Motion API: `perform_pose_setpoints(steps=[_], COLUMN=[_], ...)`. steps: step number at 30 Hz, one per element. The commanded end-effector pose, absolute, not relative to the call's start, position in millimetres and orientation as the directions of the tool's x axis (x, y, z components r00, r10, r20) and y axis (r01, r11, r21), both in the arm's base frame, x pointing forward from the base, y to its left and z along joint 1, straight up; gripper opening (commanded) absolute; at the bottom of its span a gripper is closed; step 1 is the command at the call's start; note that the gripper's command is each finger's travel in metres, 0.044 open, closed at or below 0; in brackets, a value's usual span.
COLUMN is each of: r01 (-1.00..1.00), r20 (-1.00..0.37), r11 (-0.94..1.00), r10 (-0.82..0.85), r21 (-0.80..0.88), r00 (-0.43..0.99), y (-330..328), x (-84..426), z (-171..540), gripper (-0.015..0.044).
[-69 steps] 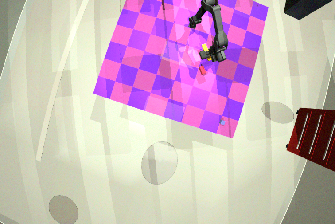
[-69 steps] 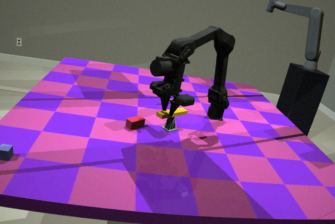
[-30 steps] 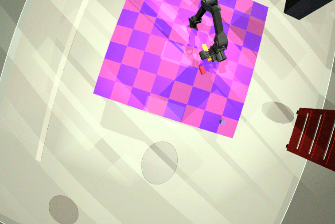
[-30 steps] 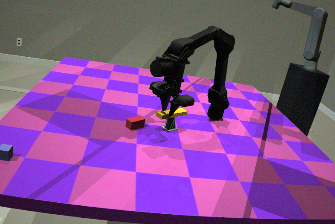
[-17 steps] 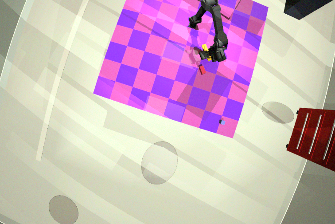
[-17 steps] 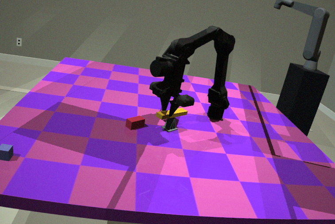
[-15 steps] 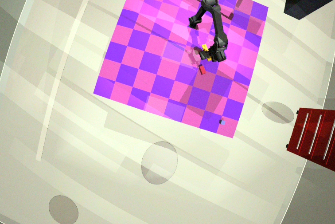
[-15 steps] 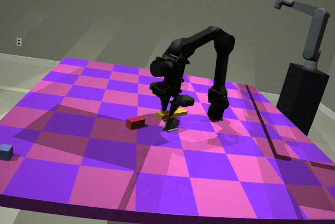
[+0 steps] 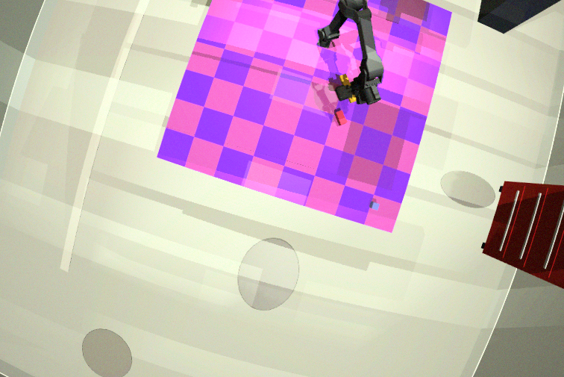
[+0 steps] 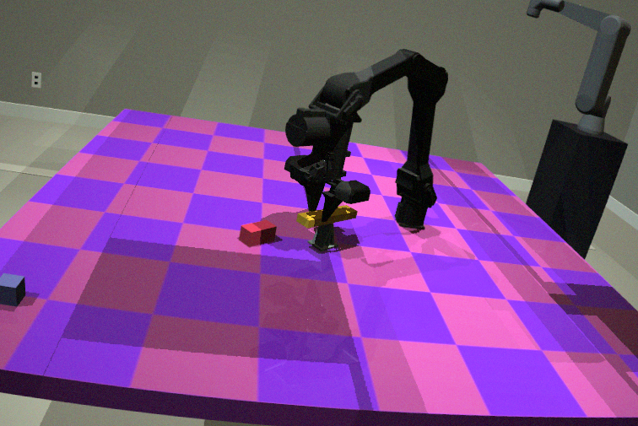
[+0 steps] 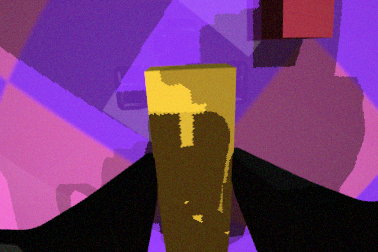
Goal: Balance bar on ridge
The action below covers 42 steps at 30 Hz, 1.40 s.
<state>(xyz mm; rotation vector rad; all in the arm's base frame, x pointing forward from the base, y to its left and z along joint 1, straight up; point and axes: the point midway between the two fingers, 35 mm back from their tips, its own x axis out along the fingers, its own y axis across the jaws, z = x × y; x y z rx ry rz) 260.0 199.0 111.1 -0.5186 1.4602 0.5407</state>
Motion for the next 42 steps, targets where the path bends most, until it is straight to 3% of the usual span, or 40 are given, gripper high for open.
perform_pose_setpoints(steps=[1,42], r01=[-0.627,-0.627], r20=[-0.999,-0.999], r11=[0.779,0.779], r10=[0.02,0.021], r21=[-0.001,-0.001], r00=[0.027,0.027], y=[198.0,198.4], x=[258.6,259.2], z=[106.3,110.3], gripper=[0.0,0.0])
